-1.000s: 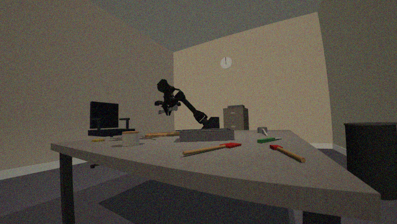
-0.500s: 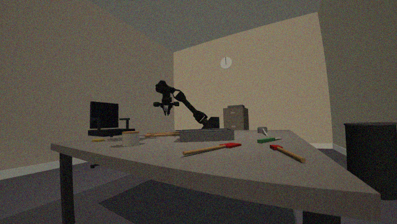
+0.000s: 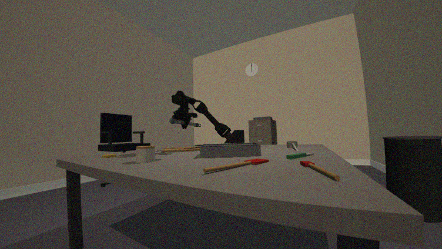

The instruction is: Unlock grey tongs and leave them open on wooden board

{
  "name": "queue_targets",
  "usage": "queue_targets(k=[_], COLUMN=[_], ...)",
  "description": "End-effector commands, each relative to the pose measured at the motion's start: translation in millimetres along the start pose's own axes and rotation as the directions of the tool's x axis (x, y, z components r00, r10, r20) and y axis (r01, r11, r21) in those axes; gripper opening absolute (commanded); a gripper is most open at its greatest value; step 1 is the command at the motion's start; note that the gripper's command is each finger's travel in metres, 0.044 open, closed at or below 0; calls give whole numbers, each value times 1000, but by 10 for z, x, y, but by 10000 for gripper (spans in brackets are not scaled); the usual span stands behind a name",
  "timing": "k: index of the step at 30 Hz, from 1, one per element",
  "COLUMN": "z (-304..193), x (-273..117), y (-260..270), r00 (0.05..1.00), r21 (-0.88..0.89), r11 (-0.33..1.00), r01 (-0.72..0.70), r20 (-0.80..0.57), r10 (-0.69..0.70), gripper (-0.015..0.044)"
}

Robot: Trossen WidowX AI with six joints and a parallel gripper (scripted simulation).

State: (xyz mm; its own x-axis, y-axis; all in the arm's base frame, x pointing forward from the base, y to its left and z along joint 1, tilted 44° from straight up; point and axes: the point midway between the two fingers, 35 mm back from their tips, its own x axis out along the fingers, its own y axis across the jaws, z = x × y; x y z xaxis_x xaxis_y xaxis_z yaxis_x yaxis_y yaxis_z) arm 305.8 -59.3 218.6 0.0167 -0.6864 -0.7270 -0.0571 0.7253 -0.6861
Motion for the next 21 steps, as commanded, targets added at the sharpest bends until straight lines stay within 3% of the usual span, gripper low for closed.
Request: queue_targets(k=[1, 11, 21], z=[-76, -199, -331], x=[-3, -7, -13], y=[-88, -244, -392], r00=[1000, 1000, 1000], r21=[194, 561, 839], r11=[981, 828, 544], r01=[4, 3, -2], r20=[2, 7, 12], r10=[-5, -9, -15], gripper=[-150, -150, -150])
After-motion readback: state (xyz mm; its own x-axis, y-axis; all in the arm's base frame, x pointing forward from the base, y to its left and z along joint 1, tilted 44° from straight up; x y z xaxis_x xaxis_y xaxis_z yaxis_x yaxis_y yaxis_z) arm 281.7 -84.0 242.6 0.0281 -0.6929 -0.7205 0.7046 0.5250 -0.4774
